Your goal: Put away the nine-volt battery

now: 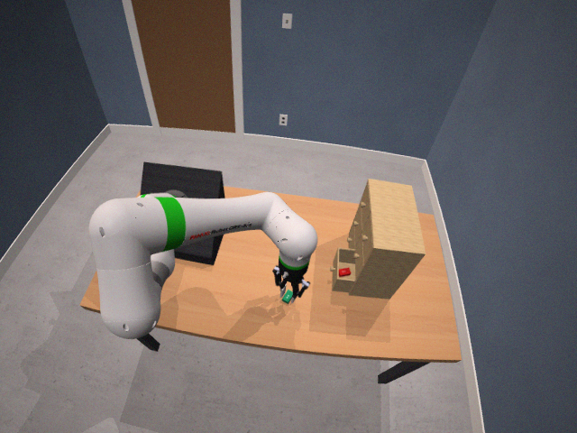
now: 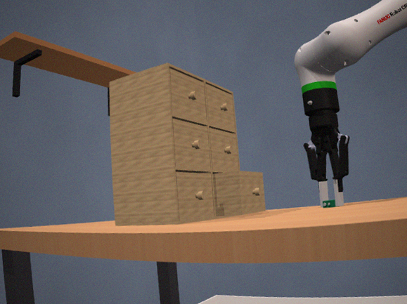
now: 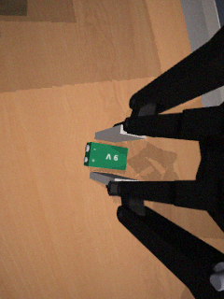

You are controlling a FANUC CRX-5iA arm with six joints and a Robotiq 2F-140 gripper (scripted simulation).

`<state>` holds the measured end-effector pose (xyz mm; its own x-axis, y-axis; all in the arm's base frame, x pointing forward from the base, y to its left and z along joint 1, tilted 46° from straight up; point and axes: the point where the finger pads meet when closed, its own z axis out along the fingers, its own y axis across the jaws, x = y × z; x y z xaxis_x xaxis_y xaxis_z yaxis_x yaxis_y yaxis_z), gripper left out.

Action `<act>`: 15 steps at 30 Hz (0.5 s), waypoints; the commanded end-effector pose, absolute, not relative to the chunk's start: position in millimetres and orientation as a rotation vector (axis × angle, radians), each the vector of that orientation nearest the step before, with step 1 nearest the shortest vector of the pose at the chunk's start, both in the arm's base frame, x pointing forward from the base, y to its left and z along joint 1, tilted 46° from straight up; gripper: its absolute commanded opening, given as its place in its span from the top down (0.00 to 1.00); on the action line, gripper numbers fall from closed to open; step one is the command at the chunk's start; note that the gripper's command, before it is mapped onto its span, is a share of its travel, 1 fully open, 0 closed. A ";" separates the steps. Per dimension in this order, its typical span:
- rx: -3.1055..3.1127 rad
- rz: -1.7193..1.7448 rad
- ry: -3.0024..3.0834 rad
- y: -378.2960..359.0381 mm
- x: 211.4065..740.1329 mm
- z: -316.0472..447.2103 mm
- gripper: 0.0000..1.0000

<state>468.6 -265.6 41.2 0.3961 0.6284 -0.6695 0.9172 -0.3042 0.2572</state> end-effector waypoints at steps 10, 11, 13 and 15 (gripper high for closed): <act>2.040 -0.605 1.316 -265.4 468.8 41.3 0.86; 2.040 -0.605 1.316 -265.4 468.8 41.3 0.86; 2.040 -0.605 1.316 -265.4 468.8 41.3 0.86; 2.040 -0.605 1.316 -265.4 468.8 41.3 0.86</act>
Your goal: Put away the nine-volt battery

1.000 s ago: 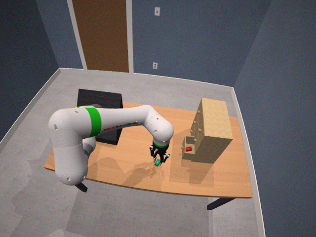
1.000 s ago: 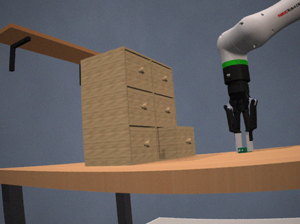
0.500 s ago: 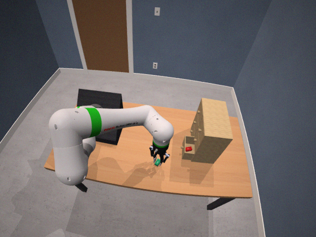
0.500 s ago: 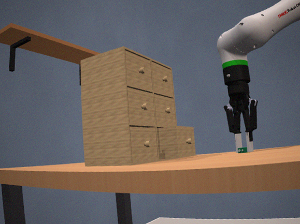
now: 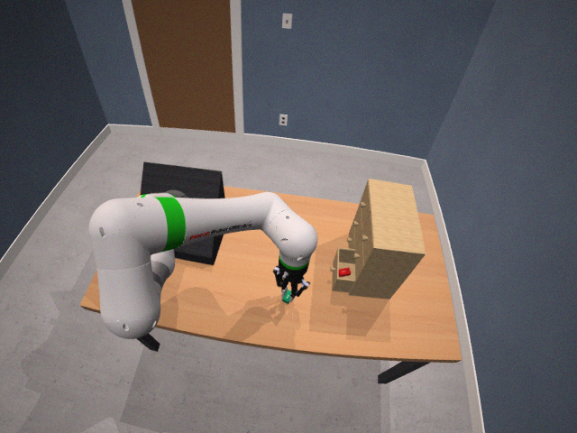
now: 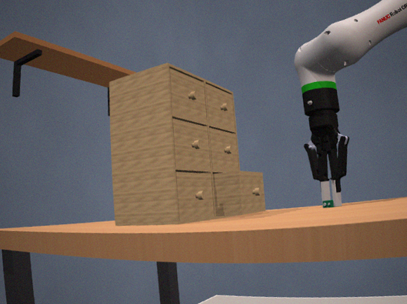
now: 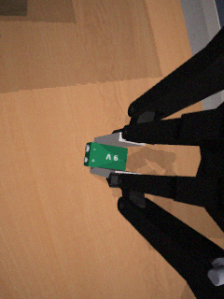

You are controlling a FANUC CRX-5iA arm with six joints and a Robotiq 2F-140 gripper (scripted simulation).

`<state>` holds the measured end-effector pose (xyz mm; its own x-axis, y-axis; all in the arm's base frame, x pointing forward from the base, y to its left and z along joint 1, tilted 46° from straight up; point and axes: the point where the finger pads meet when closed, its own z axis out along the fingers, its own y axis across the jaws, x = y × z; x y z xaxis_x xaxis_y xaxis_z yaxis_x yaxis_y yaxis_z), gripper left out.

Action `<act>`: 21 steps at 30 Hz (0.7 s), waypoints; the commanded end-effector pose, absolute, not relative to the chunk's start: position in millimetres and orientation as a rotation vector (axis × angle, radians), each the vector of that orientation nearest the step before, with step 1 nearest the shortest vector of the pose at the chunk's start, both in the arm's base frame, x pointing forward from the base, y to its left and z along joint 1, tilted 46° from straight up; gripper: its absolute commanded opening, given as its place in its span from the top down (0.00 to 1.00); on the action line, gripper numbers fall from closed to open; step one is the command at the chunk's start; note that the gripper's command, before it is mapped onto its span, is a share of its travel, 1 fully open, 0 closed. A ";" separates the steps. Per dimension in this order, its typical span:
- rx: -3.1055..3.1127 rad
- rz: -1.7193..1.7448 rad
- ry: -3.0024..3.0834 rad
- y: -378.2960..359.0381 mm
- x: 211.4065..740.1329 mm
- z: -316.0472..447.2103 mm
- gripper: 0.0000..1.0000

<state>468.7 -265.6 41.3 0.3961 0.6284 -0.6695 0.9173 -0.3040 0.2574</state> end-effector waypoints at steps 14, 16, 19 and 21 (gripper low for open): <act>2.040 -0.605 1.316 -264.2 468.9 42.5 0.86; 2.040 -0.605 1.316 -261.6 469.0 45.0 0.86; 2.040 -0.605 1.316 -244.0 470.0 62.2 0.86; 2.040 -0.605 1.316 -226.6 471.0 79.0 0.86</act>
